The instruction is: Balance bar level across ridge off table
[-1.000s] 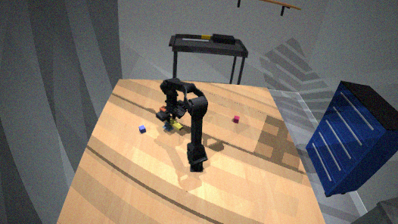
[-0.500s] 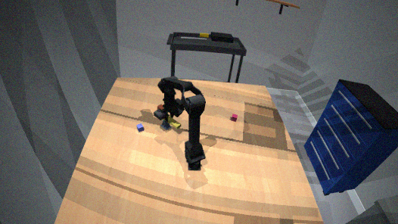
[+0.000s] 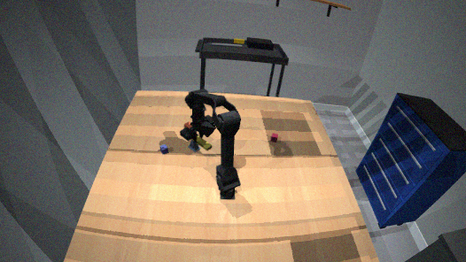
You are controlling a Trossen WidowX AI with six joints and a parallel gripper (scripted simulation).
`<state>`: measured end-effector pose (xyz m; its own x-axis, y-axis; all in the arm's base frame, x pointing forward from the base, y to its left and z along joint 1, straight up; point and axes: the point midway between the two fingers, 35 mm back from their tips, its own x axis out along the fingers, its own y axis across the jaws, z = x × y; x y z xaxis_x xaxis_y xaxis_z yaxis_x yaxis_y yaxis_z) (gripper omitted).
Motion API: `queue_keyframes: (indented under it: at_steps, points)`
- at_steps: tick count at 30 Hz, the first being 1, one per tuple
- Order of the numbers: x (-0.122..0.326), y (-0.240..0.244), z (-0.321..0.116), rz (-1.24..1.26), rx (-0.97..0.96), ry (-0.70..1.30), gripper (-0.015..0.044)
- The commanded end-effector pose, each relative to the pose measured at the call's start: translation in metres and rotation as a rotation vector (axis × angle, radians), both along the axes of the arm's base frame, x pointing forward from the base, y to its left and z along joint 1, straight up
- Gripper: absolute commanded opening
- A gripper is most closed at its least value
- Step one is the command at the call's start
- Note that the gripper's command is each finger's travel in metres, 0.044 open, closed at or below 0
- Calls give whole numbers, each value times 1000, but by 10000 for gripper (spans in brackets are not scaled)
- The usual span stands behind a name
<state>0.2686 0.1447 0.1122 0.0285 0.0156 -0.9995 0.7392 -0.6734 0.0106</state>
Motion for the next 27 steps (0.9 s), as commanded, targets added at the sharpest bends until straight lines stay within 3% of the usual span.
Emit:
queue_keyframes:
  at_steps: [1,16,25,27]
  points:
    - [0,0,0,0,0,1,173]
    - [0,0,0,0,0,1,185]
    - [0,0,0,0,0,1,421]
    - [0,0,0,0,0,1,440]
